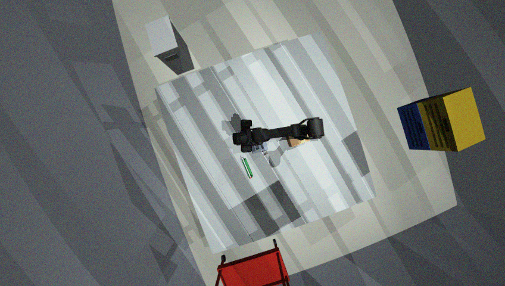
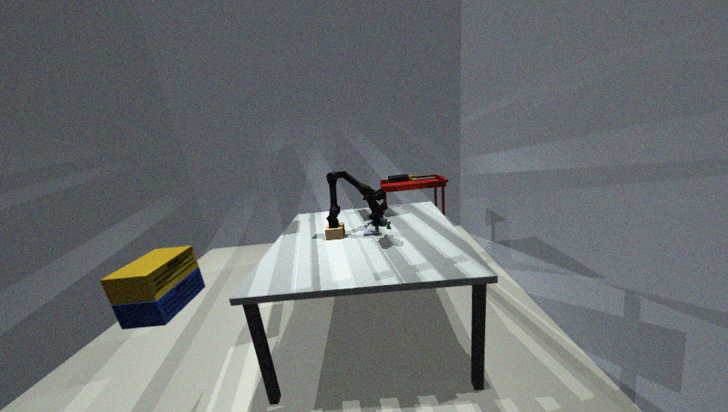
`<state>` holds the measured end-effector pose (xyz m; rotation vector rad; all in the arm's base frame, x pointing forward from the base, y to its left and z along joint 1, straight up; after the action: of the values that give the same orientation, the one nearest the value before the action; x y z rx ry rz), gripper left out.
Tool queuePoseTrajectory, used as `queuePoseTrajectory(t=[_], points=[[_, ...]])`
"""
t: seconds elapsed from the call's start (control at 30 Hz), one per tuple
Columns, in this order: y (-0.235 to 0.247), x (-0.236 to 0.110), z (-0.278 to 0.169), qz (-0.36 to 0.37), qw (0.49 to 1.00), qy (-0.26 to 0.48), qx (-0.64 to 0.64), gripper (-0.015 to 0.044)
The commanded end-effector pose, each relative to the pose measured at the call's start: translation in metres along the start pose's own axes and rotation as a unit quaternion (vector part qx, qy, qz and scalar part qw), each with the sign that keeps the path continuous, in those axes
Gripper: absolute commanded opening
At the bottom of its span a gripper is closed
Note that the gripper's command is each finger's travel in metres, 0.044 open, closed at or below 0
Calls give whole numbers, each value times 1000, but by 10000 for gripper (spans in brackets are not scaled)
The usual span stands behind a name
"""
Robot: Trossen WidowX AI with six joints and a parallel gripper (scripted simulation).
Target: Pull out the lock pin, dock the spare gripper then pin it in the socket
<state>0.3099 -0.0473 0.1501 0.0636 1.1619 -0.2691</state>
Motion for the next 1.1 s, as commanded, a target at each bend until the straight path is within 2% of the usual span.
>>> queuePoseTrajectory(t=[0.0,1.07], points=[[5,0,-4,-12,1000,14,-16,0],[52,-5,-54,-126,965,143,-182,0]])
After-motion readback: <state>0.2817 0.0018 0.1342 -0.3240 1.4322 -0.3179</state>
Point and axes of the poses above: the point midway between the two fingers, 35 mm back from their tips, its own x axis out along the fingers, its own y axis across the jaws, z = x × y, the point moved 10 cm from there along -x, back along the fingers
